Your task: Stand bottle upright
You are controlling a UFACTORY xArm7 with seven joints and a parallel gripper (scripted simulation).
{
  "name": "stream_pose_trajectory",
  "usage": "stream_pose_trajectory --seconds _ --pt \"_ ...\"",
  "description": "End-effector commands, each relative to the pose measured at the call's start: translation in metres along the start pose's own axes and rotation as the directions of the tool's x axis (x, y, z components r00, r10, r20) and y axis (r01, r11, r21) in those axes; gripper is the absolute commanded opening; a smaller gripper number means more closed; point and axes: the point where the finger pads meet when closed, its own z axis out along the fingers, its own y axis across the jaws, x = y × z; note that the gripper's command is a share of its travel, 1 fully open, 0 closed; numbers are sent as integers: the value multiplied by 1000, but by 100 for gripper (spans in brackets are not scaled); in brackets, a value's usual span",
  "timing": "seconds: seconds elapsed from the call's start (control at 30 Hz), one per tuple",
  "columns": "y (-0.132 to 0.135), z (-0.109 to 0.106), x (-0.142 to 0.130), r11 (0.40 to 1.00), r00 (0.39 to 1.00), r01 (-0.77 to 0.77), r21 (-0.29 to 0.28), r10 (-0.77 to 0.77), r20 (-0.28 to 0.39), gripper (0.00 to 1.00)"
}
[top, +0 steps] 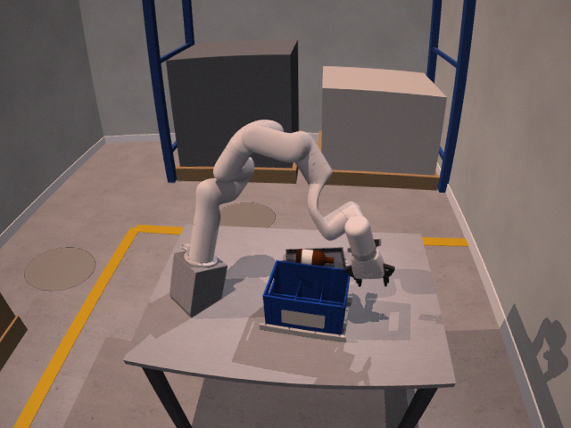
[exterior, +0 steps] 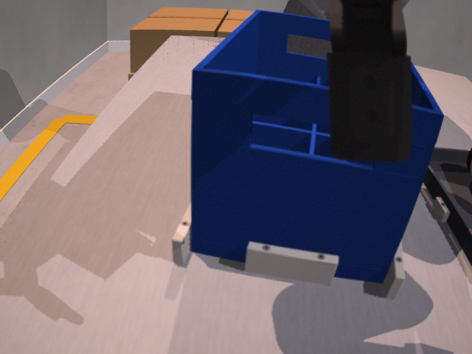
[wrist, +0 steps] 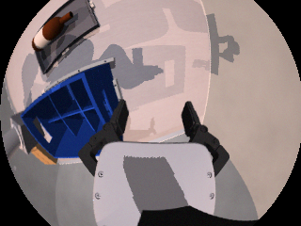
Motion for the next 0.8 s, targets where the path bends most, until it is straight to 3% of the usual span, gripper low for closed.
stream_pose_trajectory --seconds 0.0,0.77 --pt "2 -2 0 1000 1000 1 -5 -1 1 100" --pt "1 -3 3 1000 1000 -16 3 16 2 100"
